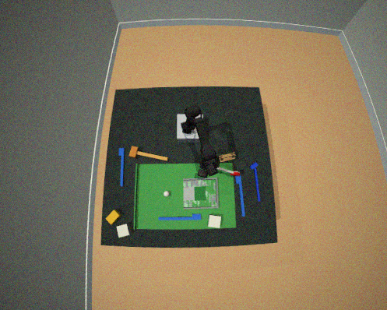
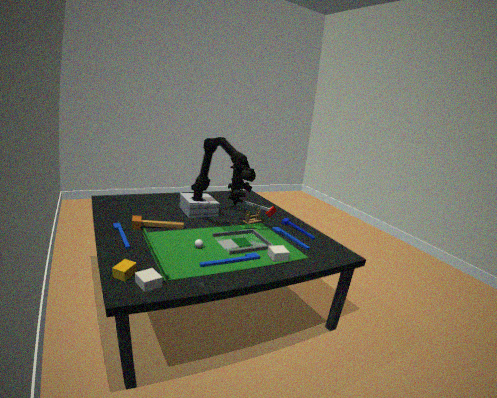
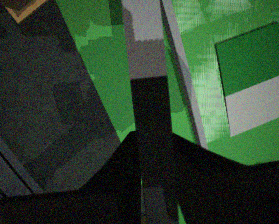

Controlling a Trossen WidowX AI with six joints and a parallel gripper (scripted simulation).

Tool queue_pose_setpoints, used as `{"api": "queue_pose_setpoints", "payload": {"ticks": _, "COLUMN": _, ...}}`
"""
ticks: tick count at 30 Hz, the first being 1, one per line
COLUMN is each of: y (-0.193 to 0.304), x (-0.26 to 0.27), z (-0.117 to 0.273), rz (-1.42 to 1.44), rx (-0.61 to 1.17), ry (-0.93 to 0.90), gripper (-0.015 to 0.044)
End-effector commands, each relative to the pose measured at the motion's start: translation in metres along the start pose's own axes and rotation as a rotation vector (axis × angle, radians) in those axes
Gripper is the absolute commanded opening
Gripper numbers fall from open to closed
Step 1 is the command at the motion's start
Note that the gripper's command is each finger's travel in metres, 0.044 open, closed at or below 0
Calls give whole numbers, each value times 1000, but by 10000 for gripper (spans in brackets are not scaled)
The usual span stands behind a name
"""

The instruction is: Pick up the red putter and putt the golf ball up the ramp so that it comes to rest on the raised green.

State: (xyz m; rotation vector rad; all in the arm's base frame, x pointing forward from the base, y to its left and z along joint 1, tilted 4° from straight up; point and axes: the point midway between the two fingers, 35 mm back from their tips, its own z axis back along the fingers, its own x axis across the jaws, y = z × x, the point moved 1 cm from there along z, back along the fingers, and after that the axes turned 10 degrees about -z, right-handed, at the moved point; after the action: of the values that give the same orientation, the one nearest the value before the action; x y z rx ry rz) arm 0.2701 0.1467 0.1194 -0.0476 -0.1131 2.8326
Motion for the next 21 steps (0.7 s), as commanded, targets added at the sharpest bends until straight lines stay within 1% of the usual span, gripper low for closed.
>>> {"api": "queue_pose_setpoints", "payload": {"ticks": 1, "y": 11, "x": -12, "z": -1, "rz": -79, "rx": -7, "ry": -3, "gripper": 0}}
{"api": "queue_pose_setpoints", "payload": {"ticks": 21, "y": 97, "x": -78, "z": -2, "rz": -488, "rx": 11, "ry": 13, "gripper": 0}}
